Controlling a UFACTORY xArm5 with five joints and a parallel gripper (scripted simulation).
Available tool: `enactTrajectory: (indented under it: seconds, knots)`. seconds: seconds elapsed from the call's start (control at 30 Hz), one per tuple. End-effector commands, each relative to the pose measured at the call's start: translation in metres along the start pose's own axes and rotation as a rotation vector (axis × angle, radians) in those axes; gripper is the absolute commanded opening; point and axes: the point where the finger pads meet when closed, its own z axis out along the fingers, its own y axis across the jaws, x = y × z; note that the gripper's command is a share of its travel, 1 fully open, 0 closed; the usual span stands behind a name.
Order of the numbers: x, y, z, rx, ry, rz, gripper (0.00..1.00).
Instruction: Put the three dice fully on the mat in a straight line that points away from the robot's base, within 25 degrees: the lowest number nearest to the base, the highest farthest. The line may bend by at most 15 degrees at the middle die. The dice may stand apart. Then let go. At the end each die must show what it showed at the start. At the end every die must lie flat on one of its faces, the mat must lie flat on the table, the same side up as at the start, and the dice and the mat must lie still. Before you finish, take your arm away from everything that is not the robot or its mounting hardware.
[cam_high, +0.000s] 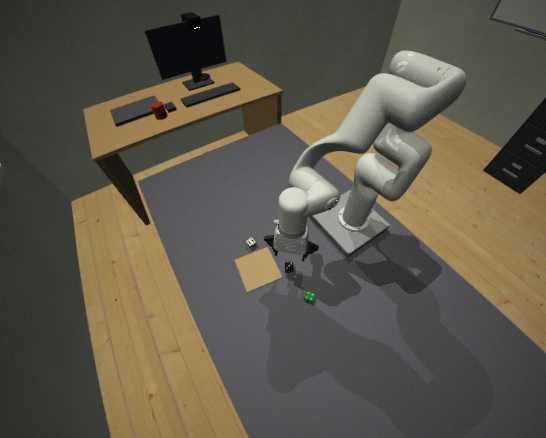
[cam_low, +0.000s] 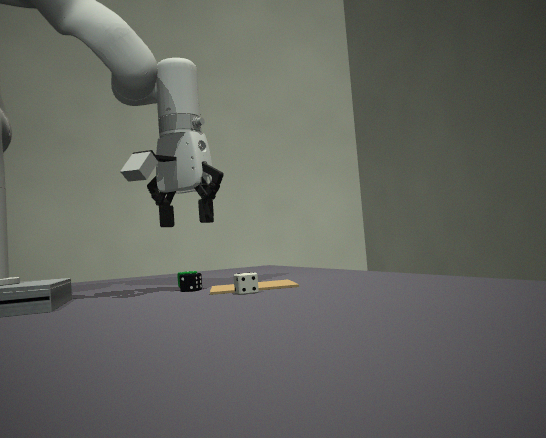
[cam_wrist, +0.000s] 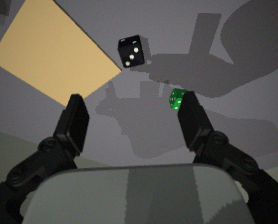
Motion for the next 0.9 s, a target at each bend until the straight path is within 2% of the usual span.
enactTrajectory:
  seconds: [0.0,0.27,0.37,0.43,0.87]
  knots:
    - [-0.001,-0.001,0.001,0.002,-0.003,0.170,1.00]
    - [-0.001,-0.001,0.005,0.002,-0.003,0.400,1.00]
    - [-0.001,-0.001,0.005,0.002,-0.003,0.405,1.00]
    - [-0.001,-0.001,0.007,0.002,-0.003,0.527,1.00]
    - [0.000,-0.001,0.012,0.001,-0.004,0.871,1.00]
